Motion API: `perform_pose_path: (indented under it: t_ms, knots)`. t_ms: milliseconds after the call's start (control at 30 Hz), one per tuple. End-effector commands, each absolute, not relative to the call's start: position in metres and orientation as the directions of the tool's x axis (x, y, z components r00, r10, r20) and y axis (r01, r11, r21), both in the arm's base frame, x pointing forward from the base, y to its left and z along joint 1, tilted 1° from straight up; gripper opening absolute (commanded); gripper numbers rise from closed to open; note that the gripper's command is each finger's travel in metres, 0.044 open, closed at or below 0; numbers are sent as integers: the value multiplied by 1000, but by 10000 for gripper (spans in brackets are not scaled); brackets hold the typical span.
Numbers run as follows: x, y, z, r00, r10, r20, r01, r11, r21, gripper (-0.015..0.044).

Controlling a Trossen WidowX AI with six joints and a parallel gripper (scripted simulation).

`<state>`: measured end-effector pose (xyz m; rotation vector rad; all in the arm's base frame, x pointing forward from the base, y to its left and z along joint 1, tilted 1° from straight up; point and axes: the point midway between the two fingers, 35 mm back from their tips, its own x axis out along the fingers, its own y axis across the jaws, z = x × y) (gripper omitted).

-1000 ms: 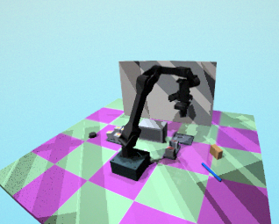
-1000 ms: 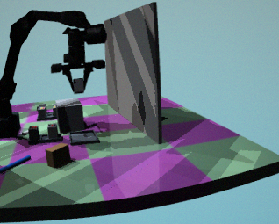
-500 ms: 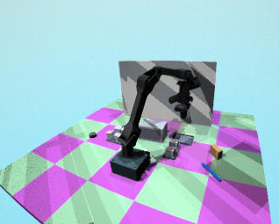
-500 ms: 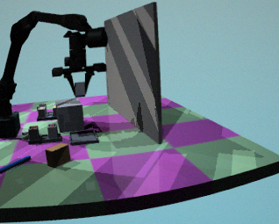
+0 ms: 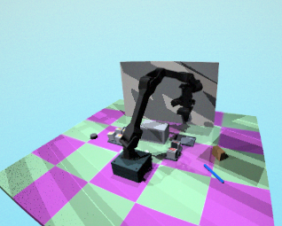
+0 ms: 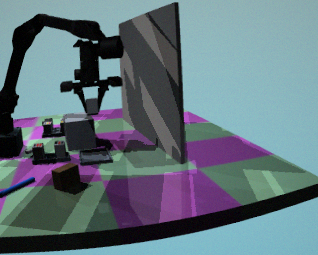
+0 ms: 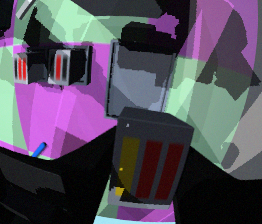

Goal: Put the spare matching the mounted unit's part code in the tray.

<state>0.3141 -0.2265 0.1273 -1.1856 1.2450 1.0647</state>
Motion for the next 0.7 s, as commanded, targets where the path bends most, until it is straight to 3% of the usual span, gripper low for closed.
perform_pose_path:
  t_ms: [0, 667]
  knots:
    - [314, -226, 121, 54, -36, -998, -993, 105, -57, 0]
    - [317, -227, 102, 54, -37, -998, -993, 105, -57, 0]
